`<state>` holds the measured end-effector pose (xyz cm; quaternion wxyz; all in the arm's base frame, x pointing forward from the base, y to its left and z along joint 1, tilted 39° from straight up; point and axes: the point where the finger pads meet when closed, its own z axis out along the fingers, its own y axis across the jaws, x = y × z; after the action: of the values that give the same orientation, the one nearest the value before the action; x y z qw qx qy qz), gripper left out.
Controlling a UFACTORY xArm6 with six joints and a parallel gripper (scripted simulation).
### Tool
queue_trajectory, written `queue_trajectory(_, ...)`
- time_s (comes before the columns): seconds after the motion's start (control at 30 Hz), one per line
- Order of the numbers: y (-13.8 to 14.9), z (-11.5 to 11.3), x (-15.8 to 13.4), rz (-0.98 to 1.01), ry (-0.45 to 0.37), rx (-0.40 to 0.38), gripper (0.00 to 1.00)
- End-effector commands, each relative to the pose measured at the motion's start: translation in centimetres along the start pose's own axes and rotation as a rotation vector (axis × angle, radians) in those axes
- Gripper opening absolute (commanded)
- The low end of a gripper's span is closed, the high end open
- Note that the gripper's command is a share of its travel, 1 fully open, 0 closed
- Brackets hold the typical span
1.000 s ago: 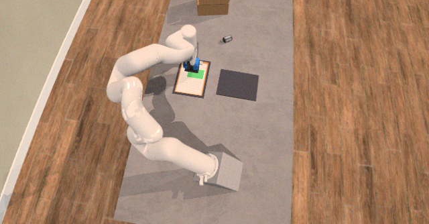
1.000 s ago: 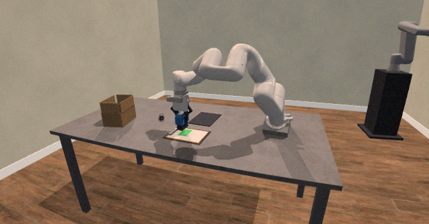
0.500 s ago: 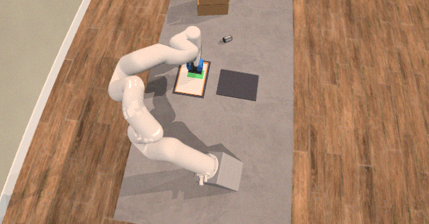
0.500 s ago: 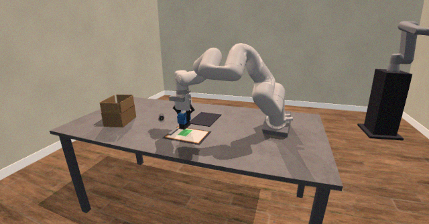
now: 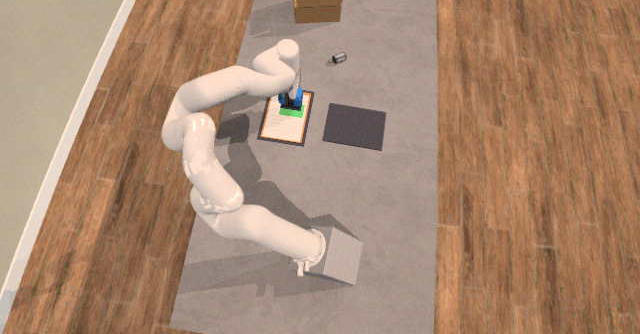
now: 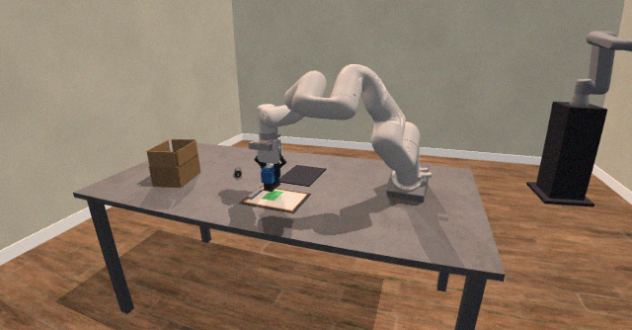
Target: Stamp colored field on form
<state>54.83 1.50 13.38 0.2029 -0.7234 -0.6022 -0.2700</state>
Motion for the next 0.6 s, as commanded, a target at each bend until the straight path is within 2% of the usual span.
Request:
queue_trajectory(0.0, 0.1, 0.3, 0.0, -0.001, 0.000, -0.004, 0.30)
queue_trajectory(0.57, 0.1, 3.4, -0.1, -0.001, 0.000, -0.004, 0.30)
